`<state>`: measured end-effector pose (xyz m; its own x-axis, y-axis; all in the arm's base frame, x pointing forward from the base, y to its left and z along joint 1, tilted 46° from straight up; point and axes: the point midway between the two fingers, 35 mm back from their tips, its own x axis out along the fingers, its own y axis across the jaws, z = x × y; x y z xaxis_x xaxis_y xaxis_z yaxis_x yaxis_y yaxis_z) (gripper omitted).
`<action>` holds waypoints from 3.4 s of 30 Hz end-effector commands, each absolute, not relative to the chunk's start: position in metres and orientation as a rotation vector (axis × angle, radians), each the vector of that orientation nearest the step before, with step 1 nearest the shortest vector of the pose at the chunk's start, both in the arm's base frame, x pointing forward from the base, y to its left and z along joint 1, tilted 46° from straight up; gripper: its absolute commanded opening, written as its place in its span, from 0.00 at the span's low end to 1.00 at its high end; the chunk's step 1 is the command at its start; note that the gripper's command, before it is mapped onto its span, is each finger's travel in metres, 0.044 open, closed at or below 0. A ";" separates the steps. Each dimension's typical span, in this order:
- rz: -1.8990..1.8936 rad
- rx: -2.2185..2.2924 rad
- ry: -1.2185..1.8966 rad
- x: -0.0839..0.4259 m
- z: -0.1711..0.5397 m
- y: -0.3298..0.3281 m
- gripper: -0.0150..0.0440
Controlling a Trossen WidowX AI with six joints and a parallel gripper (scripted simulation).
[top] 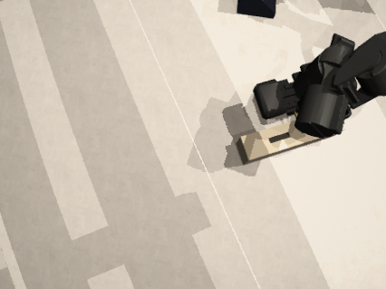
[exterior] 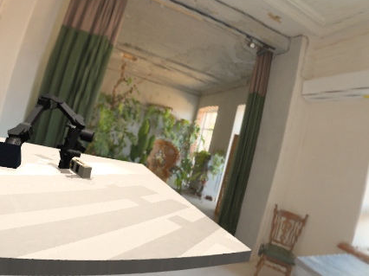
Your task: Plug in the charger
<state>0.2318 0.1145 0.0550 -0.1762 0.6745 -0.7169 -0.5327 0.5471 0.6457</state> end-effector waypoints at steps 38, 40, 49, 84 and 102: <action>1.076 0.142 1.379 0.241 0.059 0.120 0.25; 1.076 0.142 1.379 0.241 0.059 0.120 0.25; 1.076 0.142 1.378 0.244 0.060 0.121 0.25; 1.077 0.142 1.378 0.253 0.064 0.127 0.25; 1.077 0.142 1.377 0.258 0.065 0.131 0.25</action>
<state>0.2497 0.1248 0.0617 -0.1928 0.6683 -0.7185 -0.5050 0.5602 0.6566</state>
